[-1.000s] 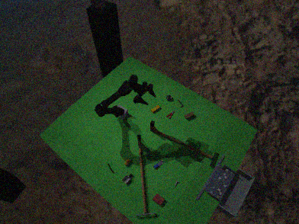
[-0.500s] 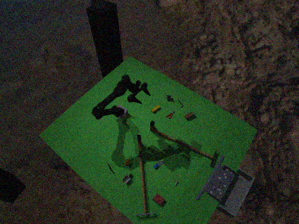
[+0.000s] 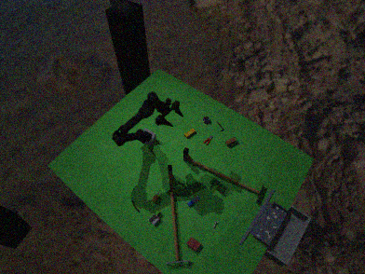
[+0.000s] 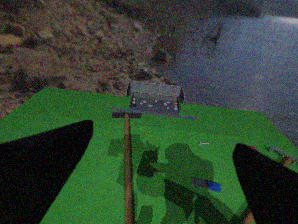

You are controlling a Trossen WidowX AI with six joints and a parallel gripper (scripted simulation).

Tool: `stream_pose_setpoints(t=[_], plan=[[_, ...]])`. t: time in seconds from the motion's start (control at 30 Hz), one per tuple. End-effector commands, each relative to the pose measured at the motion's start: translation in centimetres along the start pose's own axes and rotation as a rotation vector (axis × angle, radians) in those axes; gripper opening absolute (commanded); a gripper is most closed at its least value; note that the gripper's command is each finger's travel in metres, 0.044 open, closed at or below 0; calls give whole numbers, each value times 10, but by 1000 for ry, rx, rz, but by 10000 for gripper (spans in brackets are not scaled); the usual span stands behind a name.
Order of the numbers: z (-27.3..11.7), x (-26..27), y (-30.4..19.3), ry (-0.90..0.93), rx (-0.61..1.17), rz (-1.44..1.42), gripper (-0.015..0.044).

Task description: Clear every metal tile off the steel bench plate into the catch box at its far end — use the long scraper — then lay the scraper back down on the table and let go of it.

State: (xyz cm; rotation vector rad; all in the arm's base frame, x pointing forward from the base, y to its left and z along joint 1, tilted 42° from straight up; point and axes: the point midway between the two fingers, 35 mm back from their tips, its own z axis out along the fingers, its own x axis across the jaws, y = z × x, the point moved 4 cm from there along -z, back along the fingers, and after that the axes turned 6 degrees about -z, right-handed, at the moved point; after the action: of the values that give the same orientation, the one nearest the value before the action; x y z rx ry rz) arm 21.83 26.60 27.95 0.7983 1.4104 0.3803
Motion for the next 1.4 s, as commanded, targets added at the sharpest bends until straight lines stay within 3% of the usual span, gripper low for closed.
stream_pose_setpoints(t=[0.0,0.5,1.37], plan=[[0,1,-1,1,-1,-6,440],[7,12,-8,48,-10,-81,440],[100,56,-3,102,162,-243,440]])
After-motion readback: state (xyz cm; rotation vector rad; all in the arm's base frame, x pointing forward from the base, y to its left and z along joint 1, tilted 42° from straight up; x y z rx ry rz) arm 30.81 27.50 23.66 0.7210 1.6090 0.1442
